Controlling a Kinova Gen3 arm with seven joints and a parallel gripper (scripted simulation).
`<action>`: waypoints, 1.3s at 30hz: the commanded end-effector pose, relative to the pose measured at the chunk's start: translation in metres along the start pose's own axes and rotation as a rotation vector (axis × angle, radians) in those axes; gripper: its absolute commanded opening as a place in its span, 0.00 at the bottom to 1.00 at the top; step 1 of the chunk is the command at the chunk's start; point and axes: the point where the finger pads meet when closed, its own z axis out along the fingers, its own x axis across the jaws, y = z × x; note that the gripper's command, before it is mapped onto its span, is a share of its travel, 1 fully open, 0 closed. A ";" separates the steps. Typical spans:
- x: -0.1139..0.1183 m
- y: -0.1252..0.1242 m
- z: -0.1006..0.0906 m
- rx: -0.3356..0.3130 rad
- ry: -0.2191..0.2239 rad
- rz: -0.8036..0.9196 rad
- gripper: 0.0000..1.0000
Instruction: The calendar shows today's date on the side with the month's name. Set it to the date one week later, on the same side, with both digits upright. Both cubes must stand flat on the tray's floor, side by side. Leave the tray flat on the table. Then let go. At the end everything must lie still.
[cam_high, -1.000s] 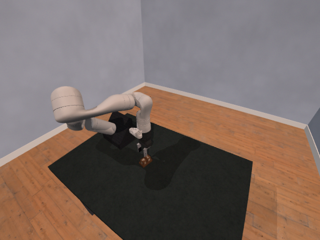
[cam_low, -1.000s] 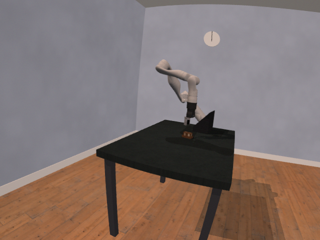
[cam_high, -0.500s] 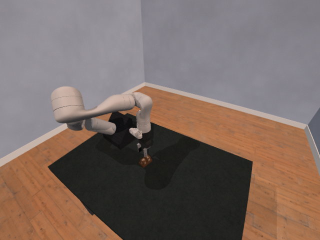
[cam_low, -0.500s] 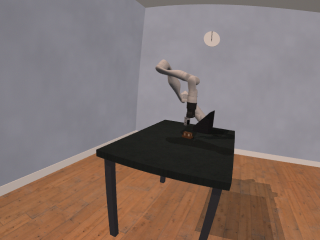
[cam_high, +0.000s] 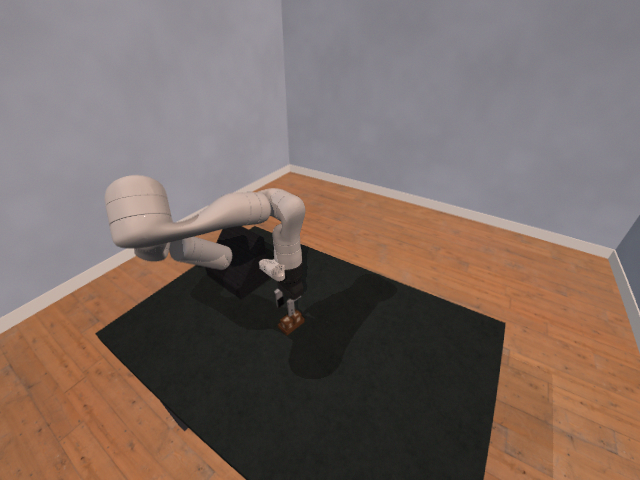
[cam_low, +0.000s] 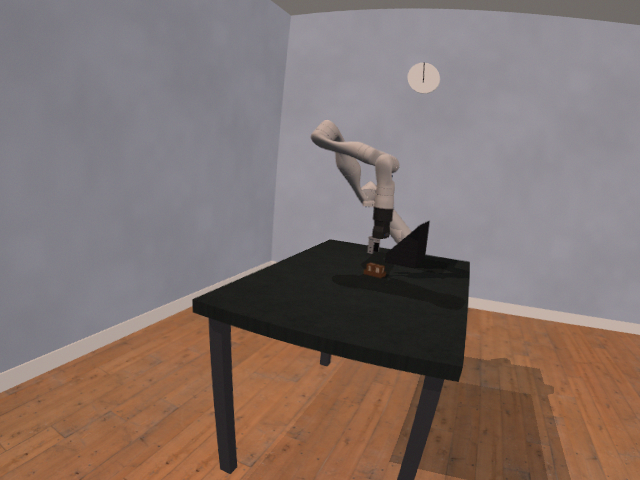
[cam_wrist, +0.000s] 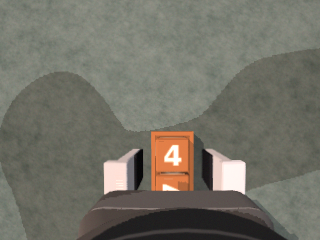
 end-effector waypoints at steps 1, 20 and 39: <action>0.001 0.000 0.004 0.001 0.002 -0.001 0.90; 0.001 0.000 0.030 0.001 0.002 -0.001 0.90; 0.001 0.000 0.039 0.001 0.002 -0.001 0.90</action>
